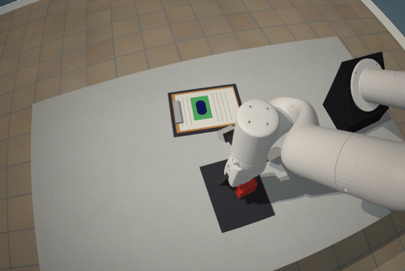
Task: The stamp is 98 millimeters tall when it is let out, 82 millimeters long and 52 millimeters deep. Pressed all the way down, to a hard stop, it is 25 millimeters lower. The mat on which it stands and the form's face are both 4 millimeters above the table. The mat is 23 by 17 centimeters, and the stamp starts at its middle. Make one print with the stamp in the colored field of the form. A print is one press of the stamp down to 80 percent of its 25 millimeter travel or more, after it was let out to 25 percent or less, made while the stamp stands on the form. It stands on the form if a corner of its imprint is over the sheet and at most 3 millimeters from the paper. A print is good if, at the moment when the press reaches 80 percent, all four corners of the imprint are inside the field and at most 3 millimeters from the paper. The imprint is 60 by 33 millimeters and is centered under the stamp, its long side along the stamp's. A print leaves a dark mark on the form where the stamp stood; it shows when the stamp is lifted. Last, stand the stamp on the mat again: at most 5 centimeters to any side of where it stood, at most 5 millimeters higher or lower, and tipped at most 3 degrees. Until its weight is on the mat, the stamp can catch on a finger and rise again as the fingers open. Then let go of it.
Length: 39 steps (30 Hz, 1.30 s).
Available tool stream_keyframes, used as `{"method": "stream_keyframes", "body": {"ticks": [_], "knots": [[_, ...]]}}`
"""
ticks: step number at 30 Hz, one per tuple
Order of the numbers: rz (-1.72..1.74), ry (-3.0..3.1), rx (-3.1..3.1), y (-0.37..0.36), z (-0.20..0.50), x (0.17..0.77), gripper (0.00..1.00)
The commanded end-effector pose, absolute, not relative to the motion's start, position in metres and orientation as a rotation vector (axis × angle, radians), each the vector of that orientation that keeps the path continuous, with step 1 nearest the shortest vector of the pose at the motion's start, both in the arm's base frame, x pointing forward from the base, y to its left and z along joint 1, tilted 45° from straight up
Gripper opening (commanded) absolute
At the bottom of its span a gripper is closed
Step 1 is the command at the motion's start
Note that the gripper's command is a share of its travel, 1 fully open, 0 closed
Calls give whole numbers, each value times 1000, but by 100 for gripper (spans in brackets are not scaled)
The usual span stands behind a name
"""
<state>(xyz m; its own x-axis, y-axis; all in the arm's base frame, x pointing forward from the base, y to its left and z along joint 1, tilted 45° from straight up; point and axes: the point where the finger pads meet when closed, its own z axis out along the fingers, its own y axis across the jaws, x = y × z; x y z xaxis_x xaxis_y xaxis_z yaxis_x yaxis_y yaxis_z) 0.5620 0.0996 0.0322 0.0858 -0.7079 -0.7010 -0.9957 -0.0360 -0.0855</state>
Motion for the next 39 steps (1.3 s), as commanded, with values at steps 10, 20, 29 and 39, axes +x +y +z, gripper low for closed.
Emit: {"method": "stream_keyframes", "body": {"ticks": [10, 20, 29, 39], "knots": [[654, 1678, -1802, 100, 31, 563, 35], [654, 1678, -1802, 112, 18, 563, 35], [654, 1678, -1802, 123, 7, 564, 35], [654, 1678, -1802, 126, 4, 564, 35]]}}
